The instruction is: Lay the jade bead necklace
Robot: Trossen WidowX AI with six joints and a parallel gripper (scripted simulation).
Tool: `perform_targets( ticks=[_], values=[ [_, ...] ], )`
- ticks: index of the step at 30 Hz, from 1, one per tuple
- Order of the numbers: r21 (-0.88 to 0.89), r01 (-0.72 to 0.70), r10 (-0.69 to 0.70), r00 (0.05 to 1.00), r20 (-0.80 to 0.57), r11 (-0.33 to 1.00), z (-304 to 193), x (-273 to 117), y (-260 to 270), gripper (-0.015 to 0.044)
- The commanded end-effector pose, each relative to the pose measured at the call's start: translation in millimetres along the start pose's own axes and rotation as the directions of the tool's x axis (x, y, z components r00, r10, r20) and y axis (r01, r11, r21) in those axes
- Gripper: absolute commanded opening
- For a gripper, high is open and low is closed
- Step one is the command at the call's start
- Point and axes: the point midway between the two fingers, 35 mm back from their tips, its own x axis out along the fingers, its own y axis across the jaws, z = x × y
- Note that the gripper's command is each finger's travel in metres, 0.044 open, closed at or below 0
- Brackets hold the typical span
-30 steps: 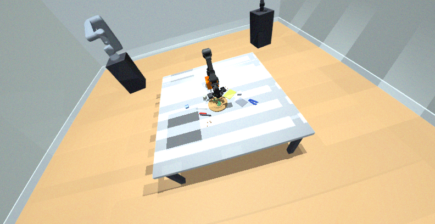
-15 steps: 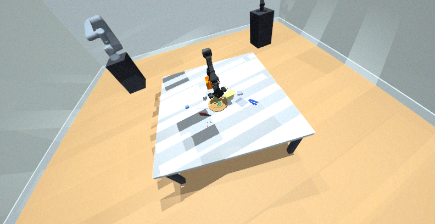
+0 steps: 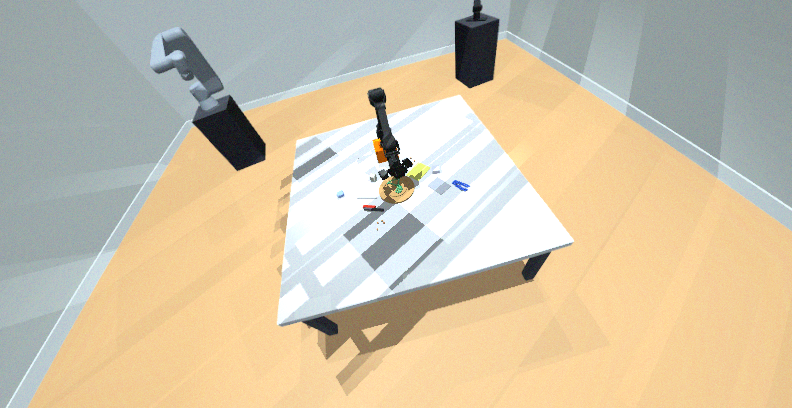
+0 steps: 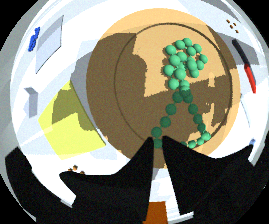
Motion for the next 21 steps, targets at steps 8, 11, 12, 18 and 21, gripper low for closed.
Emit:
perform_targets(
  ticks=[8,11,12,18,21],
  values=[
    [0.0,0.0,0.0,1.0,0.001,1.0,0.1,-0.1,0.0,0.0236],
    [0.0,0.0,0.0,1.0,0.001,1.0,0.1,-0.1,0.0,0.0315],
    [0.0,0.0,0.0,1.0,0.0,1.0,-0.1,-0.5,0.1,0.0341],
    [0.004,-0.006,0.006,1.0,-0.009,1.0,-1.8,-4.9,0.3,0.044],
    [0.005,-0.006,0.006,1.0,-0.009,1.0,-1.8,-5.5,0.3,0.044]
  ],
)
